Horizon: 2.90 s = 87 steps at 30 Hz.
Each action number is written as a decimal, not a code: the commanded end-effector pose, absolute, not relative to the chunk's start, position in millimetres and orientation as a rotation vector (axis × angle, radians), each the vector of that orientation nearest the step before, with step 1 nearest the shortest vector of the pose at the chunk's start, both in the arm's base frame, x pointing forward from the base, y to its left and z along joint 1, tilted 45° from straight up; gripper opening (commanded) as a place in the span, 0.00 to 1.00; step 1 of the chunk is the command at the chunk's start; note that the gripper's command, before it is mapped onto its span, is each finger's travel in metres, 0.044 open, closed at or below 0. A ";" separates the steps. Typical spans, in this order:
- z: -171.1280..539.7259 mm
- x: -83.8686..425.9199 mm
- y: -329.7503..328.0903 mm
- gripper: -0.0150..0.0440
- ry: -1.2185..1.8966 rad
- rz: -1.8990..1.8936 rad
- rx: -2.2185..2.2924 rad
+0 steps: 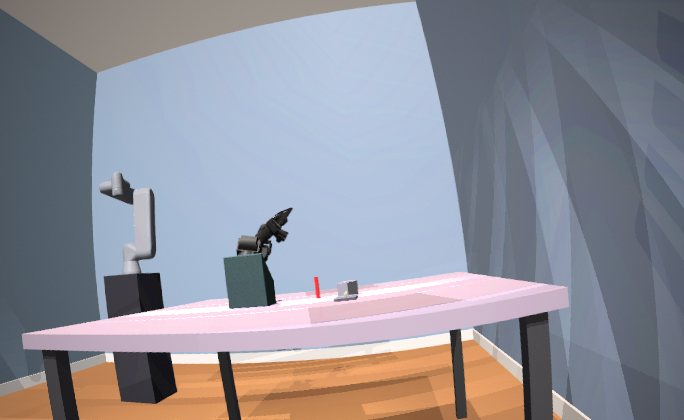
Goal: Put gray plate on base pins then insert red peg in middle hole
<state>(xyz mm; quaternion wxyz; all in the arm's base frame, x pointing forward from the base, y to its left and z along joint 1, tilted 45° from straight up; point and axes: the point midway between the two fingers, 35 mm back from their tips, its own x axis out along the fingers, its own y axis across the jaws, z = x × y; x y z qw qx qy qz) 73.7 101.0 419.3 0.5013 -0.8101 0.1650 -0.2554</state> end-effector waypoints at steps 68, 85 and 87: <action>49.3 348.5 99.6 1.00 0.787 1.340 -0.414; 30.1 349.9 118.8 1.00 0.787 1.340 -0.414; 27.9 349.8 121.1 1.00 0.787 1.340 -0.414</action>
